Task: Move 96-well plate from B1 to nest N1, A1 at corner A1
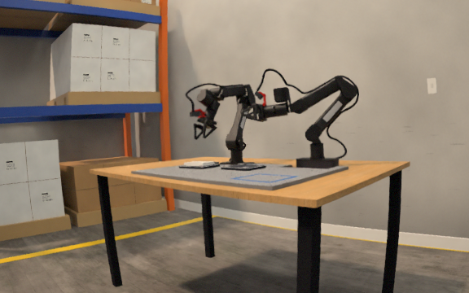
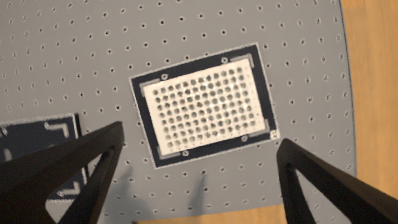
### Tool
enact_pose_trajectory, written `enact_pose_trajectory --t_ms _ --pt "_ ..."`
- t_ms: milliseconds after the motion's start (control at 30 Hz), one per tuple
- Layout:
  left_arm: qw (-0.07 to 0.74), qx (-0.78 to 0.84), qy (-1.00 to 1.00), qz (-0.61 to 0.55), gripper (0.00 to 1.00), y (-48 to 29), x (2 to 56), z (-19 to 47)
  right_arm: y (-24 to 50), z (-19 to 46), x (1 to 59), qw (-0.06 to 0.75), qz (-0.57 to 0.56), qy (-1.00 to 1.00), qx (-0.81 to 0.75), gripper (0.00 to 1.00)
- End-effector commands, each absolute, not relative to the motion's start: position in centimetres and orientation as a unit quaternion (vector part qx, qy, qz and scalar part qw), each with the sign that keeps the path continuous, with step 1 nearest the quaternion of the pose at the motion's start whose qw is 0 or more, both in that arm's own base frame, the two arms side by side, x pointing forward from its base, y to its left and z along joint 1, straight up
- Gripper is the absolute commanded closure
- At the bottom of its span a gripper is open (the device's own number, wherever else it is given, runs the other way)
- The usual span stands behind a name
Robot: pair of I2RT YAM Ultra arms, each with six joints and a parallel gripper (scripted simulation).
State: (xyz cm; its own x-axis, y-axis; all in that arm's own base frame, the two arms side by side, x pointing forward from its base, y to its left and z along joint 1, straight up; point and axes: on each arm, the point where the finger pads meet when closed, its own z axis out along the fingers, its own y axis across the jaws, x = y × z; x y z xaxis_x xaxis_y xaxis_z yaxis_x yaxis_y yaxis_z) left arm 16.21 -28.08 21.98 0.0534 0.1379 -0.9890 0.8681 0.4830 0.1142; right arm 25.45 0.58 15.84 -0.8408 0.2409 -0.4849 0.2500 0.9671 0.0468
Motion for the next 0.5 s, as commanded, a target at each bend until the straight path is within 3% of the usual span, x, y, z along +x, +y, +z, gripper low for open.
enact_pose_trajectory --t_ms 0,467 --pt "0.608 0.406 0.608 -0.311 0.0 -28.3 16.06 22.74 0.54 16.52 25.62 0.29 0.001 0.956 0.051 0.0" --pt "0.608 0.406 0.608 -0.311 0.0 -28.3 16.06 22.74 0.0 16.26 24.9 0.291 -0.003 0.955 0.052 0.0"
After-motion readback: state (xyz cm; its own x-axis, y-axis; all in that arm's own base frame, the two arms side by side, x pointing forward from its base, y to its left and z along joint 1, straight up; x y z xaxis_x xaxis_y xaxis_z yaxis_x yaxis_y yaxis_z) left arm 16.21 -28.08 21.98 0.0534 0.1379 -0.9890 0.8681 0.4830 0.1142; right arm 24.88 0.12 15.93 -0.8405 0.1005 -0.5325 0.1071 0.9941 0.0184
